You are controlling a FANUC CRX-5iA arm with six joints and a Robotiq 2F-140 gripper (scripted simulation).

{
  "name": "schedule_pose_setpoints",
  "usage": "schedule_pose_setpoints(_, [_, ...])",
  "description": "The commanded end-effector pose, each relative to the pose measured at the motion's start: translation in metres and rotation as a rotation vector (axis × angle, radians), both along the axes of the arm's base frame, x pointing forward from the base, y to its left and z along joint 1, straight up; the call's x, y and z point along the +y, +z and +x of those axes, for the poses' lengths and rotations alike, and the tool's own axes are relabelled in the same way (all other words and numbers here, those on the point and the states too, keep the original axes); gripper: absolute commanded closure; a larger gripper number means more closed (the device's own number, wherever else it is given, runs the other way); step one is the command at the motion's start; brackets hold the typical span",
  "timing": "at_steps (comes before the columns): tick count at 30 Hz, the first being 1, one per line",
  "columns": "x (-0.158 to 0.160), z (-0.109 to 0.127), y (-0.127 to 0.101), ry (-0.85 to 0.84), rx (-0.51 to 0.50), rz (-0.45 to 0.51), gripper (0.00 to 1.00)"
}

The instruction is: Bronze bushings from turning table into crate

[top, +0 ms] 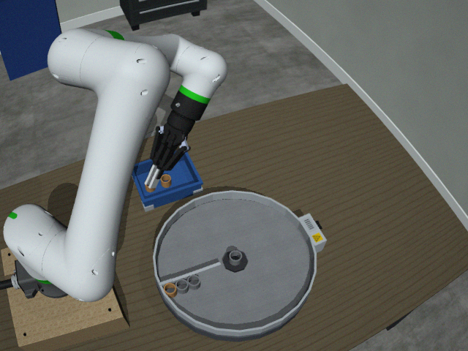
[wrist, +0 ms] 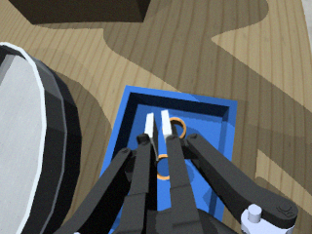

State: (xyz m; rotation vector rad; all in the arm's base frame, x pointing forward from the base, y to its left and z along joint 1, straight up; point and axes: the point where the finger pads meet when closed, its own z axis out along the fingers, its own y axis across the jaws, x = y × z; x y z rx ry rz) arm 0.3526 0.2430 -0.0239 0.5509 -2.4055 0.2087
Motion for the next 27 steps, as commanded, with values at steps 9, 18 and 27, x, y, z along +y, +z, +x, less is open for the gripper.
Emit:
schedule_pose_setpoints(9, [0.0,0.0,0.033,0.0,0.0,0.0,0.93])
schedule_pose_setpoints(18, [0.0,0.0,0.066,0.0,0.0,0.0,0.93])
schedule_pose_setpoints(27, [0.0,0.0,0.081,0.0,0.0,0.0,0.93])
